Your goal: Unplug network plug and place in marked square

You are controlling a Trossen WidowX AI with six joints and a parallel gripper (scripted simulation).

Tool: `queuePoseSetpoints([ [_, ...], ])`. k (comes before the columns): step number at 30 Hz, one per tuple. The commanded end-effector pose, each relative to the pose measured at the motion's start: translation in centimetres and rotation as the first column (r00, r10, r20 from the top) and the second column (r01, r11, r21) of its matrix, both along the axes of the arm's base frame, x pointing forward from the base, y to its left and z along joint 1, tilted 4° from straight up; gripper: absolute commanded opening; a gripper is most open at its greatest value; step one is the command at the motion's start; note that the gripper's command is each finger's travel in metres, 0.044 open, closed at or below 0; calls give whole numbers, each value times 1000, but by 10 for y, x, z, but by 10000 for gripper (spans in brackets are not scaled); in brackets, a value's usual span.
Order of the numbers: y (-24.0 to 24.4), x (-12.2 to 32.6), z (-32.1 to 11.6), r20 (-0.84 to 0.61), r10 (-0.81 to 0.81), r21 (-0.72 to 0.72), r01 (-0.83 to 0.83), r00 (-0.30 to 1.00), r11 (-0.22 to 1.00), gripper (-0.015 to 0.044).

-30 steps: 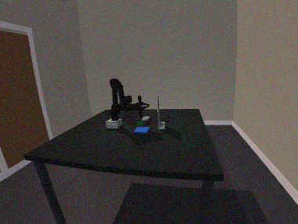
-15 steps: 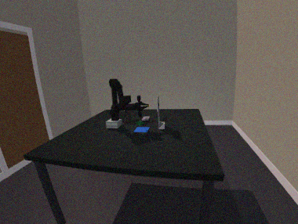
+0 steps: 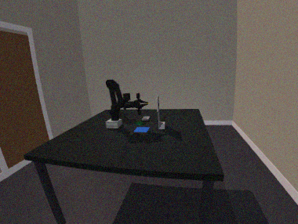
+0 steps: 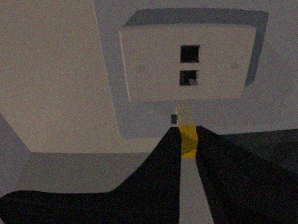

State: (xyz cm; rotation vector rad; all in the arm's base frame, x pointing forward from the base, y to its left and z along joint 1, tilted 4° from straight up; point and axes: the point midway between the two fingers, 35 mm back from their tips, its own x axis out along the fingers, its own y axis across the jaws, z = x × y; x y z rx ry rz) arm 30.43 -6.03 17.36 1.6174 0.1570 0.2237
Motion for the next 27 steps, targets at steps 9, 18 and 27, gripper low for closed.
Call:
queuePoseSetpoints([
  [9, 0, -6, 22, 13, 2, -5, -2, 1000, 1000, 0],
  [18, 2, -13, 35, 14, 3, -5, -3, 1000, 1000, 0],
  [27, 0, -14, 36, -14, -18, 12, 18, 1000, 1000, 0],
])
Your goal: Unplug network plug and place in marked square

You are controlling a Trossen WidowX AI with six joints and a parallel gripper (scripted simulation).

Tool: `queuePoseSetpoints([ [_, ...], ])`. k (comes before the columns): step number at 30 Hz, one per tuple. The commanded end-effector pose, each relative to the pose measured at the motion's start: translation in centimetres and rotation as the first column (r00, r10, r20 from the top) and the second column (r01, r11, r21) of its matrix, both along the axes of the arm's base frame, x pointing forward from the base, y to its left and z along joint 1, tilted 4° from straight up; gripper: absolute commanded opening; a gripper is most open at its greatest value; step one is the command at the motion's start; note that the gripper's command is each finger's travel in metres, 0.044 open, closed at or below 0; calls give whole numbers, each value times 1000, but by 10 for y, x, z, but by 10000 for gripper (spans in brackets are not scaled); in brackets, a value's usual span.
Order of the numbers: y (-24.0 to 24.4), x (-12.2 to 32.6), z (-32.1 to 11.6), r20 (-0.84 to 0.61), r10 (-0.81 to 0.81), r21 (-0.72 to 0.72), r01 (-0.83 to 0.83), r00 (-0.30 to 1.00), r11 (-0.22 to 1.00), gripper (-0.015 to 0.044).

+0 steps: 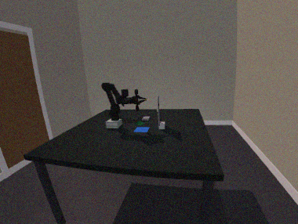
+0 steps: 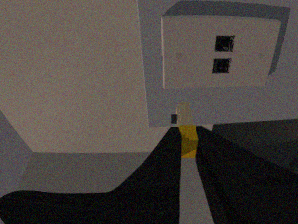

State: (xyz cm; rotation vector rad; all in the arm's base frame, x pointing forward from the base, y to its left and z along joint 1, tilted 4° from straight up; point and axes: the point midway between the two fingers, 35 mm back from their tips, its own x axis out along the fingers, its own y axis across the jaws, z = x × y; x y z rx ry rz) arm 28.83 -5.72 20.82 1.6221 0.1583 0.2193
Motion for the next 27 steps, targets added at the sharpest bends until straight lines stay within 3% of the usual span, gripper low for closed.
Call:
queuePoseSetpoints([
  [1, -6, 4, -1, -29, -30, 18, 31, 999, 999, 0],
  [11, -27, 17, -37, -233, -159, 68, 179, 959, 981, 0],
  [27, -50, 11, -100, -562, -309, -5, 369, 768, 929, 0],
])
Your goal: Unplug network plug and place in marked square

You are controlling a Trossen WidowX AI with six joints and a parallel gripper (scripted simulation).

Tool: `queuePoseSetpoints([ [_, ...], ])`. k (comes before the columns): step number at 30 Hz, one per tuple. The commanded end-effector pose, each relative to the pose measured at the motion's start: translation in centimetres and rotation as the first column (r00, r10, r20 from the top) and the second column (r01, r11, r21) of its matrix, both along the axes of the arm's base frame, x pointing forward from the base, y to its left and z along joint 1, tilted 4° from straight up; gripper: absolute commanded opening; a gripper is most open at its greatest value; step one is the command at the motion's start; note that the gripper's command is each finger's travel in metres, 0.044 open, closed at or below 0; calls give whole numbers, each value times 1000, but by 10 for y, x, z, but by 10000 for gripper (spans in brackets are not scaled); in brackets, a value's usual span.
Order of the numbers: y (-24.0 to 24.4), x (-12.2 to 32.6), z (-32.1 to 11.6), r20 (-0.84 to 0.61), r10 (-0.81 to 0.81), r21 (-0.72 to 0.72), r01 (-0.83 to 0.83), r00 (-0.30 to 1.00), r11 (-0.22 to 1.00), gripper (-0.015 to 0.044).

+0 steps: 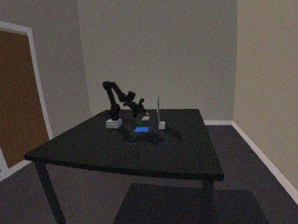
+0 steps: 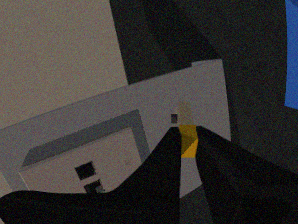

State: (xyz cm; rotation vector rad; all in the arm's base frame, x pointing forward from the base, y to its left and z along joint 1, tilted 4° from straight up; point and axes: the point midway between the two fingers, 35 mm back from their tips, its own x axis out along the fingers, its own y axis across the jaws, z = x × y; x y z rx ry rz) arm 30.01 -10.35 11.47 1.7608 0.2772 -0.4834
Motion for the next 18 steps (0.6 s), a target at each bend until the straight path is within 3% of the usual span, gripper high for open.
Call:
queuePoseSetpoints([
  [1, -4, -2, -10, -79, -33, 0, 33, 996, 999, 0],
  [14, -12, -30, -55, -403, -142, -19, 147, 904, 989, 0],
  [18, -12, -34, -59, -437, -151, -26, 156, 886, 987, 0],
])
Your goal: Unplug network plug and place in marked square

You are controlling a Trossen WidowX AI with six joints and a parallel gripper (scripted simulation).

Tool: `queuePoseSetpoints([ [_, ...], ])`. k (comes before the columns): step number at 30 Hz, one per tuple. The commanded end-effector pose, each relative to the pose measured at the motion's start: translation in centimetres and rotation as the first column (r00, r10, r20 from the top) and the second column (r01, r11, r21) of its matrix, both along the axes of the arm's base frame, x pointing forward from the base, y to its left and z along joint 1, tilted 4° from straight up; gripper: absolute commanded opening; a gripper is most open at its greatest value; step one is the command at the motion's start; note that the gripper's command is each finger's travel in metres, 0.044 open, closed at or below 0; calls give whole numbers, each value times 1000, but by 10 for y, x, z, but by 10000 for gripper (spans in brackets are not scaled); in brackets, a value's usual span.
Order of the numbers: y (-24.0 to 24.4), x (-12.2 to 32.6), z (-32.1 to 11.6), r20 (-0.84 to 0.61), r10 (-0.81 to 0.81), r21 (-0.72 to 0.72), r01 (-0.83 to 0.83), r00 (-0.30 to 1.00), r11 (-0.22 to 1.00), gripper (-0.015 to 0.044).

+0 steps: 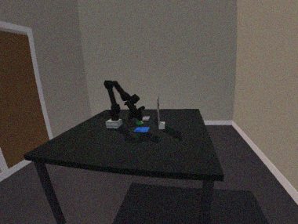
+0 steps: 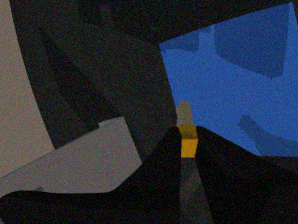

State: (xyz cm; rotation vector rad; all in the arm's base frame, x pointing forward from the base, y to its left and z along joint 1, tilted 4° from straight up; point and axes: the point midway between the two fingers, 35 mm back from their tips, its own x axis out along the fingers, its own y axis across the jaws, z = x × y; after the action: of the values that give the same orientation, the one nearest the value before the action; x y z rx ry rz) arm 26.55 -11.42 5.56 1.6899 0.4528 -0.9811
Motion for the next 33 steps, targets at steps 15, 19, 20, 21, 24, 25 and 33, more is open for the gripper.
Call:
queuePoseSetpoints([
  [15, -2, 3, -16, -19, -3, -7, 3, 1000, 1000, 0],
  [19, -2, 4, -21, -19, -3, -6, 3, 1000, 1000, 0],
  [20, -2, 4, -23, -19, -3, -6, 3, 1000, 1000, 0],
  [21, -2, 4, -24, -19, -3, -6, 3, 1000, 1000, 0],
  [24, -2, 5, -28, -19, -3, -6, 3, 1000, 1000, 0],
  [25, -2, 5, -29, -19, -3, -6, 3, 1000, 1000, 0],
  [33, -1, 5, -39, -19, -3, -4, 3, 1000, 1000, 0],
])
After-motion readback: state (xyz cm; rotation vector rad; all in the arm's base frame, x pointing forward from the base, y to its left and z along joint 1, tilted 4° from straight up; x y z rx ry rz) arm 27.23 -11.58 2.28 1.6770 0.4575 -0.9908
